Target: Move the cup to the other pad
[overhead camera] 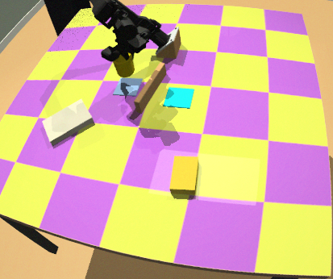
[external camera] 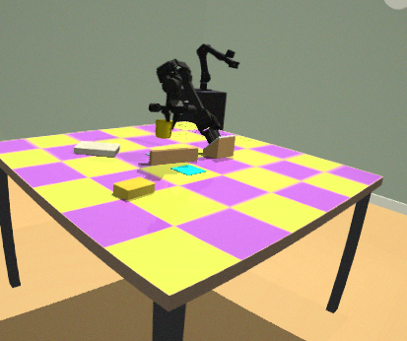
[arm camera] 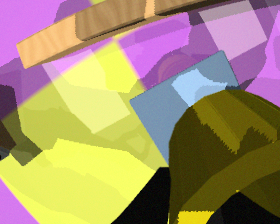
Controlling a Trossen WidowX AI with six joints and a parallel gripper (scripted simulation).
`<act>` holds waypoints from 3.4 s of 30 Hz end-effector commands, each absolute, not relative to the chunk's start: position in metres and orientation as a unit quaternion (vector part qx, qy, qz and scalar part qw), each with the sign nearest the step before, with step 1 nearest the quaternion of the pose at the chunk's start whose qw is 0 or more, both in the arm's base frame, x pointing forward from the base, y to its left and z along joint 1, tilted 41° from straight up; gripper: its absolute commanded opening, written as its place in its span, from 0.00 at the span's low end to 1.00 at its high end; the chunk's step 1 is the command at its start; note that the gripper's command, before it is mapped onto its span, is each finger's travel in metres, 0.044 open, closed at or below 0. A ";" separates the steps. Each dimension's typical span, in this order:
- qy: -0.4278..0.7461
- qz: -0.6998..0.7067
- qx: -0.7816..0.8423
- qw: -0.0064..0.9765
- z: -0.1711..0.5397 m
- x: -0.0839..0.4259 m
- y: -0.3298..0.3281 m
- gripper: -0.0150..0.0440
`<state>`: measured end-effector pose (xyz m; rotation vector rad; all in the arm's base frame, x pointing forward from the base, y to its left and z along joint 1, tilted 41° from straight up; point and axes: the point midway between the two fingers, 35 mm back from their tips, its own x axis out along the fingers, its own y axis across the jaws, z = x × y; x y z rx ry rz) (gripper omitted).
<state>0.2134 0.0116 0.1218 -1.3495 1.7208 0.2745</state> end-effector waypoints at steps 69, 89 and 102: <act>0.696 0.114 -0.540 0.459 0.027 0.243 0.130 0.25; 0.696 0.114 -0.540 0.460 0.002 0.248 0.160 0.25; 0.696 0.114 -0.540 0.460 -0.008 0.249 0.151 0.25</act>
